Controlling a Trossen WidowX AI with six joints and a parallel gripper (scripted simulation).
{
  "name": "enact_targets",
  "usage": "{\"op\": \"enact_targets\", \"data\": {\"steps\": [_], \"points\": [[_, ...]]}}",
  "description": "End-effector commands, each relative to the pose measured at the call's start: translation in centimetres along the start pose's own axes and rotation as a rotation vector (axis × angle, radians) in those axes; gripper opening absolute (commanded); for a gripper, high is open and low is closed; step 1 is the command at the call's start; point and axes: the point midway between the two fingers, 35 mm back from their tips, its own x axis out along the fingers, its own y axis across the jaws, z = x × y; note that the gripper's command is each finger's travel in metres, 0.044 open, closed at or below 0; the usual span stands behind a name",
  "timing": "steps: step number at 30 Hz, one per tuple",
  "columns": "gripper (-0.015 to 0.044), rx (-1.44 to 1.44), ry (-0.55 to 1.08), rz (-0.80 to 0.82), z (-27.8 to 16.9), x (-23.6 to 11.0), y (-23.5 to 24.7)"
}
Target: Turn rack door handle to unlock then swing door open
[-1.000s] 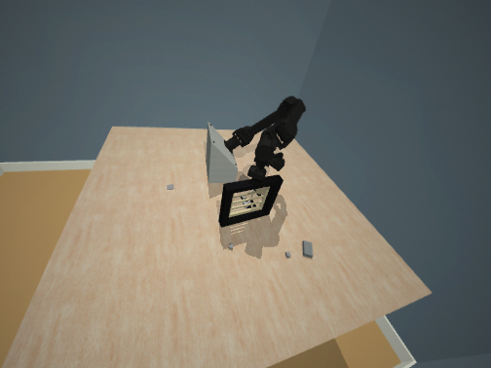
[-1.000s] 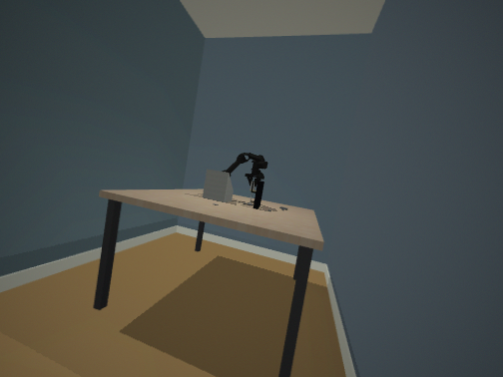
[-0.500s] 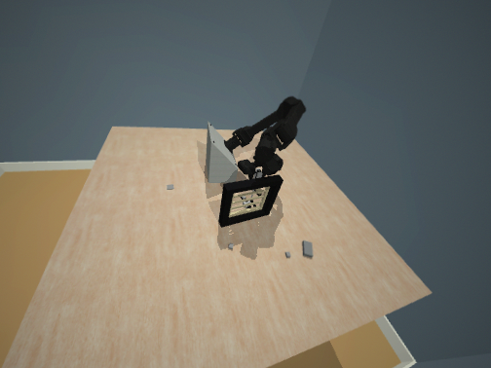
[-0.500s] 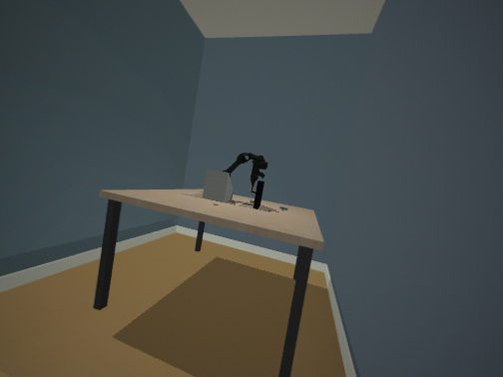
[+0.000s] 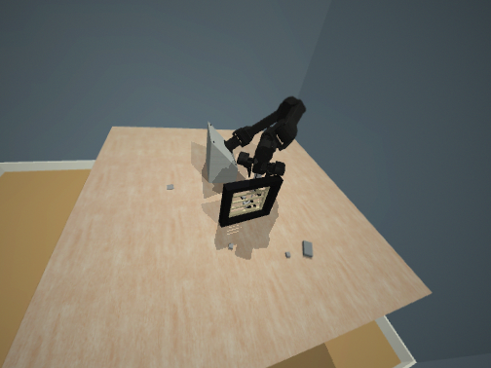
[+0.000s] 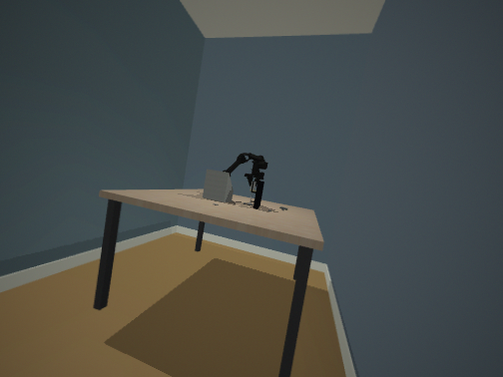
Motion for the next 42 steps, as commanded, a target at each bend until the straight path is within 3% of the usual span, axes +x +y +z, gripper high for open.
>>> {"op": "enact_targets", "data": {"steps": [1,20,26,42], "points": [[0.0292,0.203,-0.001,0.003,0.03,-0.01,0.08],[0.0292,1.111,0.002,0.003,0.02,-0.01,0.1],[0.0292,1.12,0.002,0.003,0.02,-0.01,0.1],[0.0185,1.12,0.002,0.003,0.02,-0.01,0.1]]}}
